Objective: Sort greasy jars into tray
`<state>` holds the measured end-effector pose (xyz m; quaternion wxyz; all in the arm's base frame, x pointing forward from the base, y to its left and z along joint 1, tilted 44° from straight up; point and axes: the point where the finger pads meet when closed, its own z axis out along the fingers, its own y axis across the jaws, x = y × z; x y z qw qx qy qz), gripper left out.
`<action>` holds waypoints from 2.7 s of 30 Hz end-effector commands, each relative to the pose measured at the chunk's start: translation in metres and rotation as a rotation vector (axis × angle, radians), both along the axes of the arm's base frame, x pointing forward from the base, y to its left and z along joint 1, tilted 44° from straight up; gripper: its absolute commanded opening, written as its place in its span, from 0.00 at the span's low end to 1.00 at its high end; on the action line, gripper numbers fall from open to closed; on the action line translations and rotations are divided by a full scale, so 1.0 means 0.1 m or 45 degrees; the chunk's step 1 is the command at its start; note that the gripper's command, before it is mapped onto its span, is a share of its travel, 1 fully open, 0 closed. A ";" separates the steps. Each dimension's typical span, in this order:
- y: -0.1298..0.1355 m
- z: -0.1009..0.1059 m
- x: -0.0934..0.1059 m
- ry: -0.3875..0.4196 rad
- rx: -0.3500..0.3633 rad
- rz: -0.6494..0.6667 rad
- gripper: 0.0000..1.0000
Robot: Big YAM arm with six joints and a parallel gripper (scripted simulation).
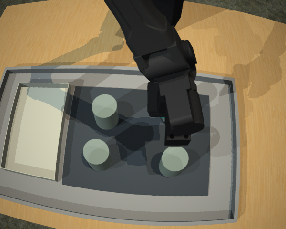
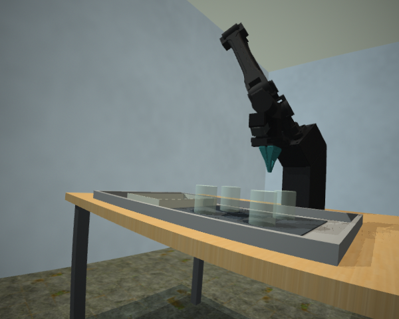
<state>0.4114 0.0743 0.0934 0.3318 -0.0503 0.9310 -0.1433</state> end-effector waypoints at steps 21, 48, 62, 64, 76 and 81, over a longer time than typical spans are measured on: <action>0.24 0.04 0.15 -0.046 0.052 -0.046 0.00; 0.29 -0.03 0.31 -0.046 0.052 -0.046 0.00; 0.16 -0.45 0.68 -0.046 0.052 -0.046 0.00; 0.16 -0.45 0.68 -0.046 0.052 -0.046 0.00; 0.12 -0.42 0.71 -0.046 0.052 -0.046 0.00; 0.09 -0.42 0.72 -0.046 0.052 -0.046 0.00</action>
